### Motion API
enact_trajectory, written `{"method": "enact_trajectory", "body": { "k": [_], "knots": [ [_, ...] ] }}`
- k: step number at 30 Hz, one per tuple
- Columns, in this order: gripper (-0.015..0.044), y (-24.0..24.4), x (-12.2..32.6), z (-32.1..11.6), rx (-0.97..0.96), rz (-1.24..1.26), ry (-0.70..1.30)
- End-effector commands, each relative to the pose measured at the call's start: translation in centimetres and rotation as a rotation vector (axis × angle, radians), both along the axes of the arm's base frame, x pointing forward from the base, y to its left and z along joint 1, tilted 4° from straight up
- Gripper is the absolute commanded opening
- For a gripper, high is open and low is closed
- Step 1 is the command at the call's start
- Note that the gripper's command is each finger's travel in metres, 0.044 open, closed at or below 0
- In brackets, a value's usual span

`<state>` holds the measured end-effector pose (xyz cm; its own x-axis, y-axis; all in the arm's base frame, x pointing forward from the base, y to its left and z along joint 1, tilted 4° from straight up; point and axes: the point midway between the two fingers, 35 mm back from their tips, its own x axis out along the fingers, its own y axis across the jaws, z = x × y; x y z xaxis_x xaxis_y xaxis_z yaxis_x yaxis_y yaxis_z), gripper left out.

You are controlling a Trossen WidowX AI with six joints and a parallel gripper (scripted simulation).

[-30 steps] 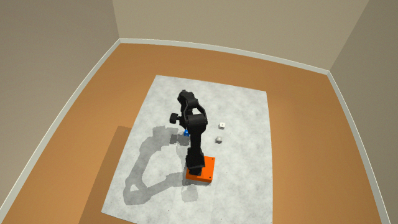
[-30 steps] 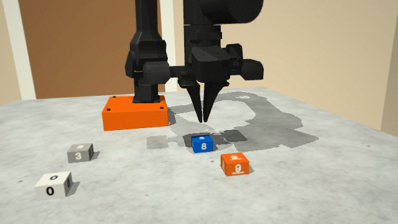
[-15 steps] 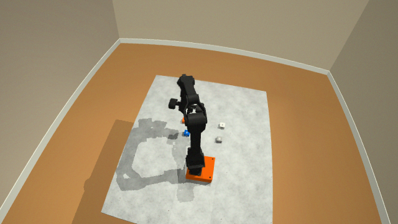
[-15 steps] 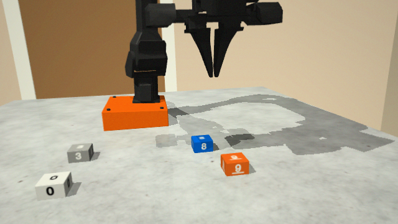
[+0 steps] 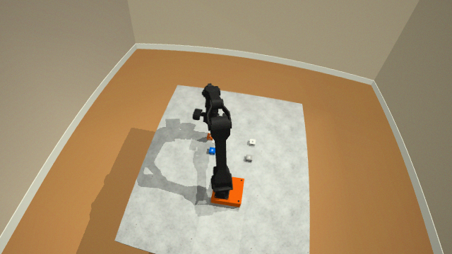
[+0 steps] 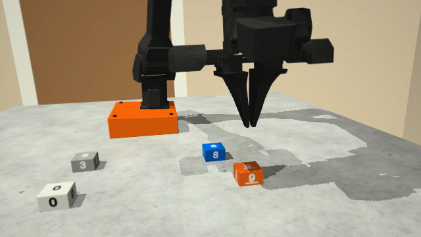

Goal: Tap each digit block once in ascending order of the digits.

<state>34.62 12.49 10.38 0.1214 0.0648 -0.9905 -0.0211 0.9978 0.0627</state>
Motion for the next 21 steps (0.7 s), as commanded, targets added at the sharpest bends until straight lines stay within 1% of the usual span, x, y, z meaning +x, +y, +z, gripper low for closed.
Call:
{"method": "enact_trajectory", "body": {
  "k": [1, 21],
  "knots": [
    [0.002, -0.1, -0.5, -3.4, -0.015, 0.005, 0.034],
    [0.002, 0.0, -0.2, -6.1, -0.015, 0.005, 0.034]
  ]
}}
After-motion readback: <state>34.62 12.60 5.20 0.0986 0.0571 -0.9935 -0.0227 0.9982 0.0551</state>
